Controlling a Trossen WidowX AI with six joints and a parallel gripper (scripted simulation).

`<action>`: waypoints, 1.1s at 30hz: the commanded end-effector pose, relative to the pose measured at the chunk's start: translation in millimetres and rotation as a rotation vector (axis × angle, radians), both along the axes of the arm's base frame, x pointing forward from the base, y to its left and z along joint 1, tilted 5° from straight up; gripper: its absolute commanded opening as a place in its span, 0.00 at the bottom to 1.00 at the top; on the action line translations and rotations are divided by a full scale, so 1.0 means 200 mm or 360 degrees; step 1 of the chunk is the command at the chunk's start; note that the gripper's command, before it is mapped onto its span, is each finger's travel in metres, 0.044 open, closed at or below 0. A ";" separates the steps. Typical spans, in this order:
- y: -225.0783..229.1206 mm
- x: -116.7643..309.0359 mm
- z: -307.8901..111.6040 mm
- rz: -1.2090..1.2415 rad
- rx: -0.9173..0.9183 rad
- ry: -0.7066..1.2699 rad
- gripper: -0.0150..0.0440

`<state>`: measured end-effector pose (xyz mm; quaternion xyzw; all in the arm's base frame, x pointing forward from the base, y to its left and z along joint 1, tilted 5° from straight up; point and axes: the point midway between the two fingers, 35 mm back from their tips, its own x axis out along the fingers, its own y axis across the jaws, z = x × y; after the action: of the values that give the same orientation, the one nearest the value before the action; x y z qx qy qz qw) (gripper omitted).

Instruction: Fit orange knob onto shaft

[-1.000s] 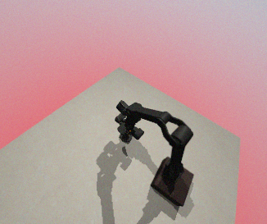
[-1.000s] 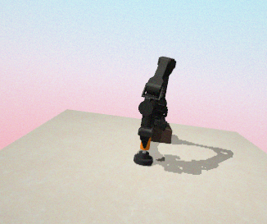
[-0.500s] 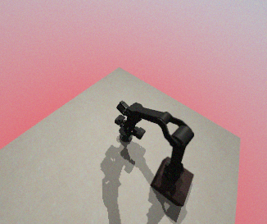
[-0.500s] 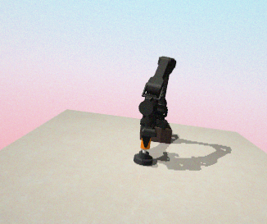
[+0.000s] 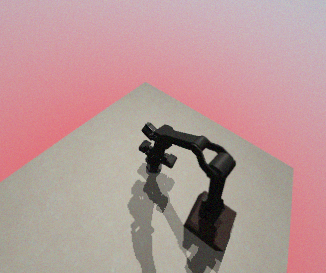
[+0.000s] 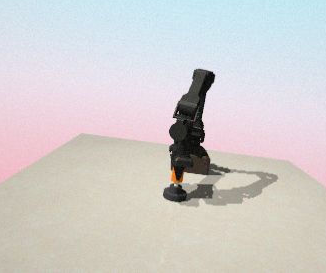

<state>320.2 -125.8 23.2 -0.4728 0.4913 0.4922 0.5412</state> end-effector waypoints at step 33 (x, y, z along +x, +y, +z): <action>0.00 -0.01 0.02 0.0341 -0.0017 -0.0024 0.25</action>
<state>316.8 -124.5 24.1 -0.5188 0.4444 0.5375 0.4944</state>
